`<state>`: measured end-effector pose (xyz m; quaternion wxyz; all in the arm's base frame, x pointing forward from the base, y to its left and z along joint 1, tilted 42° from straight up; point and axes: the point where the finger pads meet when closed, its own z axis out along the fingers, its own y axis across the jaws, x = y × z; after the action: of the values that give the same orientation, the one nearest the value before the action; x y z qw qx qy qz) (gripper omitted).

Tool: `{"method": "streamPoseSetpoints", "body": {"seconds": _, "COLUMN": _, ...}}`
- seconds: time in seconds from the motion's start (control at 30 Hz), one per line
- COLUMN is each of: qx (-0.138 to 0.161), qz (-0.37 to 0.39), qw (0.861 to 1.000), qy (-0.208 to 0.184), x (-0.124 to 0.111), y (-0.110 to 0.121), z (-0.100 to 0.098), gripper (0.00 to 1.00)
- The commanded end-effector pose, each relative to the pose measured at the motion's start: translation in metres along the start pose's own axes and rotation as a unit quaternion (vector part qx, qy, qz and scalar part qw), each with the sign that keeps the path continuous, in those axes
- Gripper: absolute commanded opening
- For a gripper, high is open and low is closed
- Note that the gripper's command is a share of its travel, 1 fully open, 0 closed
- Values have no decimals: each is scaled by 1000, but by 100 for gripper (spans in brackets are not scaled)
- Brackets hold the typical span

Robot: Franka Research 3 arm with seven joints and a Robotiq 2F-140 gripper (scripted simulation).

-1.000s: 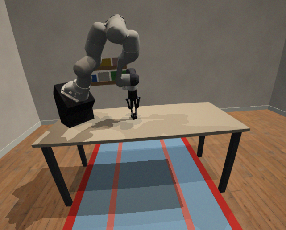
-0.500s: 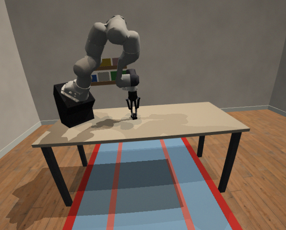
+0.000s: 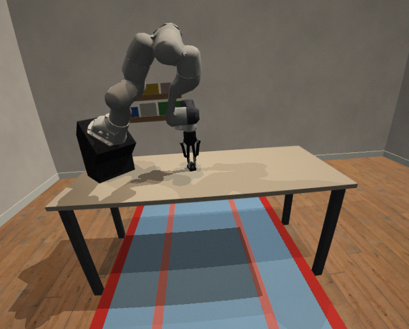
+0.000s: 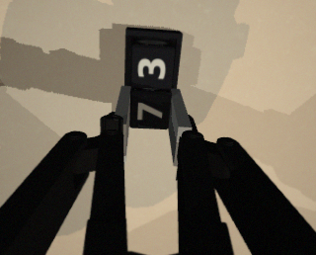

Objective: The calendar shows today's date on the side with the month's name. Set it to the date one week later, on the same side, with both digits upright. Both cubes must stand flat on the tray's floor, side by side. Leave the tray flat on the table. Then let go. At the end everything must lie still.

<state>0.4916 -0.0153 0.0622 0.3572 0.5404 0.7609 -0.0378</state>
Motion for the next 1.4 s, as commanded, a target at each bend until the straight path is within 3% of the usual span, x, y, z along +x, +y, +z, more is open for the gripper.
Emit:
{"method": "streamPoseSetpoints", "body": {"seconds": 0.0, "qx": 0, "qz": 5, "qw": 1000, "qy": -3, "x": -2, "y": 0, "z": 2, "gripper": 16}}
{"method": "streamPoseSetpoints", "body": {"seconds": 1.37, "qx": 0, "qz": 5, "qw": 1000, "qy": -3, "x": -2, "y": 0, "z": 2, "gripper": 16}}
